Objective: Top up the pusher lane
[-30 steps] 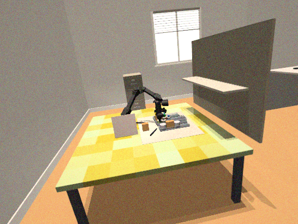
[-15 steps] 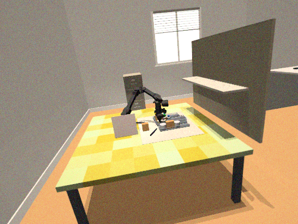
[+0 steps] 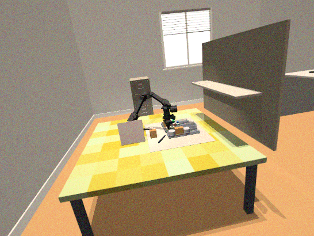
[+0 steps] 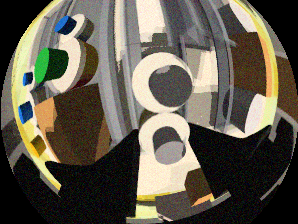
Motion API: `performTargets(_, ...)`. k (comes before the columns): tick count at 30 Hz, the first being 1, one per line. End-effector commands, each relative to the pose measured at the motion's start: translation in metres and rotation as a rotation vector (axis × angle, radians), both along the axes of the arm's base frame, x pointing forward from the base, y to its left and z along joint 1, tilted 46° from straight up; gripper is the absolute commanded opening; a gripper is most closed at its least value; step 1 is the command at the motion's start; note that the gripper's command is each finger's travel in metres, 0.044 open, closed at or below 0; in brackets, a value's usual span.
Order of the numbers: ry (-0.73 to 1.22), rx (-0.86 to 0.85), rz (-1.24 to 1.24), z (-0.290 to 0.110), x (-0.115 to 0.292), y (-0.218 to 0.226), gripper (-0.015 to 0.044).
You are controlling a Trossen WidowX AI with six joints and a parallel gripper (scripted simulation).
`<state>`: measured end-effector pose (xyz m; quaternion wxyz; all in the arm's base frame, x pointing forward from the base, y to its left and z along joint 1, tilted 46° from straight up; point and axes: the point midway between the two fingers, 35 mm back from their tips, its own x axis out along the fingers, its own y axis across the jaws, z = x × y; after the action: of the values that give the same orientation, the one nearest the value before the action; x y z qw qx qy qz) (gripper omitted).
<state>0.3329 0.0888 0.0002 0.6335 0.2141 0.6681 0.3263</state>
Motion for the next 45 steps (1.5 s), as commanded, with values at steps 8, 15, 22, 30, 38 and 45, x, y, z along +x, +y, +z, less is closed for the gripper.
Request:
performTargets(8, -0.009, 0.009, -0.003, 0.0015, -0.0001, 0.0011, 0.0000)
performTargets(15, -0.009, 0.009, -0.003, 0.0015, -0.0012, 0.0009, 0.0000)
performTargets(22, -0.009, 0.009, -0.003, 0.0014, -0.0024, 0.0007, 0.0000)
performTargets(30, -0.009, 0.009, -0.003, 0.0014, -0.0037, 0.0005, 0.0000)
performTargets(38, -0.009, 0.009, -0.003, 0.0013, -0.0050, 0.0002, 0.0000)
performTargets(45, -0.009, 0.009, -0.003, -0.0005, -0.0078, -0.0012, 0.0000)
